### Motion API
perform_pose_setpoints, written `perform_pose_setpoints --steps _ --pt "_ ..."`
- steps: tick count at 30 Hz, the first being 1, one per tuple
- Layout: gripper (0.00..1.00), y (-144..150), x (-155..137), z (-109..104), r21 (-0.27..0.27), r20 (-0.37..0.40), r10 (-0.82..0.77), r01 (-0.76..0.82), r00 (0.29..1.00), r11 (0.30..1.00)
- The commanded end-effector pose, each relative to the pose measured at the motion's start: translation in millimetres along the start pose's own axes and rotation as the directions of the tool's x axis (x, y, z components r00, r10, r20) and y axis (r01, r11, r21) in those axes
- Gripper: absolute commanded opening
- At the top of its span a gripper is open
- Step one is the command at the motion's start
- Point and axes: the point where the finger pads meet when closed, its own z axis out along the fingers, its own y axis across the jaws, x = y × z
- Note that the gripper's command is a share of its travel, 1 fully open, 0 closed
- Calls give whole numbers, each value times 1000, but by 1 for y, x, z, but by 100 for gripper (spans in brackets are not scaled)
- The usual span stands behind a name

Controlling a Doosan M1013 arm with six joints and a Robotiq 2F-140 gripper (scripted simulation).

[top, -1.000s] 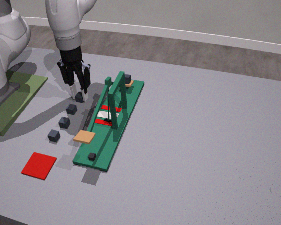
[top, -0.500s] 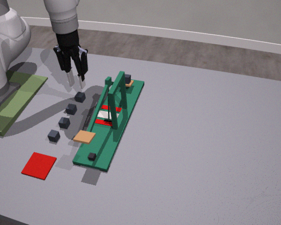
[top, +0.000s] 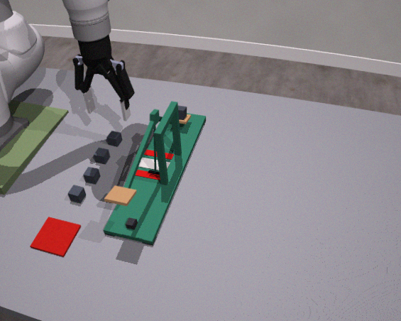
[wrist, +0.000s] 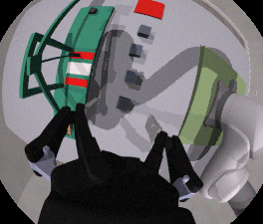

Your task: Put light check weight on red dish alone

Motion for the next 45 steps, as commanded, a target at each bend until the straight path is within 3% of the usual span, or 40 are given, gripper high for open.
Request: perform_pose_setpoints --steps 1,13,16,18,21,23,24,45 --pt "100 0 0 0 0 0 0 0 1000 1000" --pt "100 0 1 0 0 0 -1 1 1000 1000" --pt "100 -2 29 1 0 0 -21 21 1000 1000" --pt "100 -2 29 1 0 0 -21 21 1000 1000" --pt "100 -1 68 2 0 0 -48 48 999 999" --pt "100 0 73 3 0 0 -52 52 999 999" --pt "35 0 73 3 0 0 -52 52 999 999" --pt "35 0 73 3 0 0 -52 52 999 999"
